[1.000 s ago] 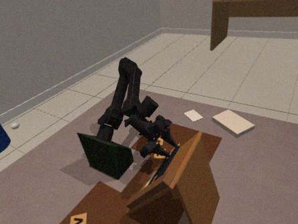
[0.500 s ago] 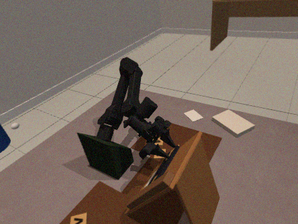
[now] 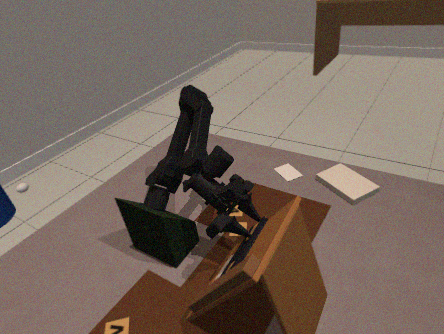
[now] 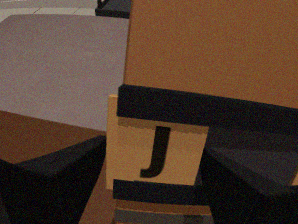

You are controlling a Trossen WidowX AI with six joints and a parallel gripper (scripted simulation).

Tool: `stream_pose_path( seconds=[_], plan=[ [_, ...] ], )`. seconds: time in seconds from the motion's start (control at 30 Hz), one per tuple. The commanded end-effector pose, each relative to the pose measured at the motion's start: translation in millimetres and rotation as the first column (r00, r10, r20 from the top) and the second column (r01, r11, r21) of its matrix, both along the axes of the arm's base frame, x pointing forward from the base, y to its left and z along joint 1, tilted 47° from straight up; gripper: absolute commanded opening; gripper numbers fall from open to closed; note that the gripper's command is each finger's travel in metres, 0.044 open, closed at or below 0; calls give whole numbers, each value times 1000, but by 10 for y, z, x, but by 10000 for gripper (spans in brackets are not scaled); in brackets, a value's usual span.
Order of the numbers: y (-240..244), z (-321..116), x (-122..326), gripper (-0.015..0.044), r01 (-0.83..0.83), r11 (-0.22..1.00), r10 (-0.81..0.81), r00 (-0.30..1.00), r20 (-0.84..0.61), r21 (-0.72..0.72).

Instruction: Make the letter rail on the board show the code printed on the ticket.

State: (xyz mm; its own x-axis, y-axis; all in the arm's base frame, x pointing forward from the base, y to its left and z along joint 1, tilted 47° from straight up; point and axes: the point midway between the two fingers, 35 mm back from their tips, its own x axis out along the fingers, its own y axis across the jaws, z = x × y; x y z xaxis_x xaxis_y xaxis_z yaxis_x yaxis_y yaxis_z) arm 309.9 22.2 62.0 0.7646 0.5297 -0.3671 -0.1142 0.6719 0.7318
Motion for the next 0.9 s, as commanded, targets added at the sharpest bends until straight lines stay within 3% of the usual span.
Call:
stream_pose_path(
  seconds=[0.0,0.87],
  plan=[
    [-13,-9,5,0,-4,1000,4,1000,5,-2],
    [-93,-90,21,0,-4,1000,4,1000,5,-3]
  ],
)
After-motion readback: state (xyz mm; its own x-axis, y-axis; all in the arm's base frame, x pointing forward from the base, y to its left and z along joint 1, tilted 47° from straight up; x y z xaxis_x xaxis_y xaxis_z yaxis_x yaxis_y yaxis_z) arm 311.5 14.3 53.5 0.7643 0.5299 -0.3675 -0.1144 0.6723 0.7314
